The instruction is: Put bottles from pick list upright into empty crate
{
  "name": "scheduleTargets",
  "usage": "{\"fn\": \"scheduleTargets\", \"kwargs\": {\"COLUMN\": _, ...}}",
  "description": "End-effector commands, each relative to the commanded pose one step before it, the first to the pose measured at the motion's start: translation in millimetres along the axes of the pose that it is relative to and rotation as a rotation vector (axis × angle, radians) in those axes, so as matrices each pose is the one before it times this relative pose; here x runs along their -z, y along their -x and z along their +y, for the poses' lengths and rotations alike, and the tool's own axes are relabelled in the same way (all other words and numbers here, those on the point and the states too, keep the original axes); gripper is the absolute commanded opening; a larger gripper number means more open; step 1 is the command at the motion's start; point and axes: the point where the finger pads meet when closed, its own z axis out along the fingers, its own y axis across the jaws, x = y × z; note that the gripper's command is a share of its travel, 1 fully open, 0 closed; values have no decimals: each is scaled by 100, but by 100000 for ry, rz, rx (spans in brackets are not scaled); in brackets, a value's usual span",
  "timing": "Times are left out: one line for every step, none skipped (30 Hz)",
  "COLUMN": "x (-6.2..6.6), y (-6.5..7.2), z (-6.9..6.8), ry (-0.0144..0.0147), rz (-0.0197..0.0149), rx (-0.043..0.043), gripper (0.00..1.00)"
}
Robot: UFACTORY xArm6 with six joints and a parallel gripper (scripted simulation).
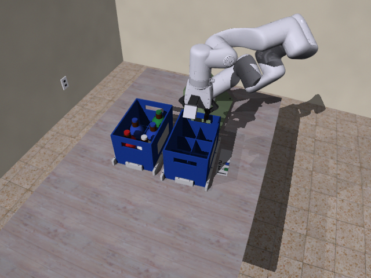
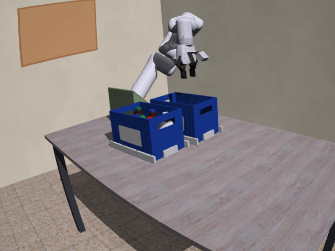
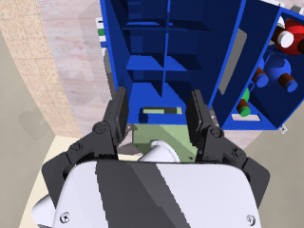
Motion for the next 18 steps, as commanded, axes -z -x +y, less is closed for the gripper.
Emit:
{"fn": "scheduleTargets", "kwargs": {"x": 465, "y": -617, "z": 2216, "ry": 83, "rz": 130, "rx": 100, "gripper": 65}}
{"fn": "scheduleTargets", "kwargs": {"x": 77, "y": -100, "z": 485, "ry": 3, "rz": 1, "rx": 0, "gripper": 65}}
{"fn": "scheduleTargets", "kwargs": {"x": 77, "y": -100, "z": 485, "ry": 3, "rz": 1, "rx": 0, "gripper": 65}}
{"fn": "scheduleTargets", "kwargs": {"x": 77, "y": -100, "z": 485, "ry": 3, "rz": 1, "rx": 0, "gripper": 65}}
{"fn": "scheduleTargets", "kwargs": {"x": 0, "y": 0, "z": 0, "ry": 0, "rz": 0, "rx": 0, "gripper": 65}}
{"fn": "scheduleTargets", "kwargs": {"x": 0, "y": 0, "z": 0, "ry": 0, "rz": 0, "rx": 0, "gripper": 65}}
{"fn": "scheduleTargets", "kwargs": {"x": 79, "y": -103, "z": 486, "ry": 2, "rz": 0, "rx": 0, "gripper": 65}}
{"fn": "scheduleTargets", "kwargs": {"x": 77, "y": -100, "z": 484, "ry": 3, "rz": 1, "rx": 0, "gripper": 65}}
{"fn": "scheduleTargets", "kwargs": {"x": 77, "y": -99, "z": 484, "ry": 3, "rz": 1, "rx": 0, "gripper": 65}}
{"fn": "scheduleTargets", "kwargs": {"x": 77, "y": -99, "z": 484, "ry": 3, "rz": 1, "rx": 0, "gripper": 65}}
{"fn": "scheduleTargets", "kwargs": {"x": 77, "y": -100, "z": 484, "ry": 3, "rz": 1, "rx": 0, "gripper": 65}}
{"fn": "scheduleTargets", "kwargs": {"x": 77, "y": -100, "z": 484, "ry": 3, "rz": 1, "rx": 0, "gripper": 65}}
{"fn": "scheduleTargets", "kwargs": {"x": 77, "y": -100, "z": 484, "ry": 3, "rz": 1, "rx": 0, "gripper": 65}}
{"fn": "scheduleTargets", "kwargs": {"x": 77, "y": -100, "z": 484, "ry": 3, "rz": 1, "rx": 0, "gripper": 65}}
{"fn": "scheduleTargets", "kwargs": {"x": 77, "y": -100, "z": 484, "ry": 3, "rz": 1, "rx": 0, "gripper": 65}}
{"fn": "scheduleTargets", "kwargs": {"x": 77, "y": -100, "z": 484, "ry": 3, "rz": 1, "rx": 0, "gripper": 65}}
{"fn": "scheduleTargets", "kwargs": {"x": 77, "y": -100, "z": 484, "ry": 3, "rz": 1, "rx": 0, "gripper": 65}}
{"fn": "scheduleTargets", "kwargs": {"x": 82, "y": -107, "z": 489, "ry": 1, "rz": -1, "rx": 0, "gripper": 65}}
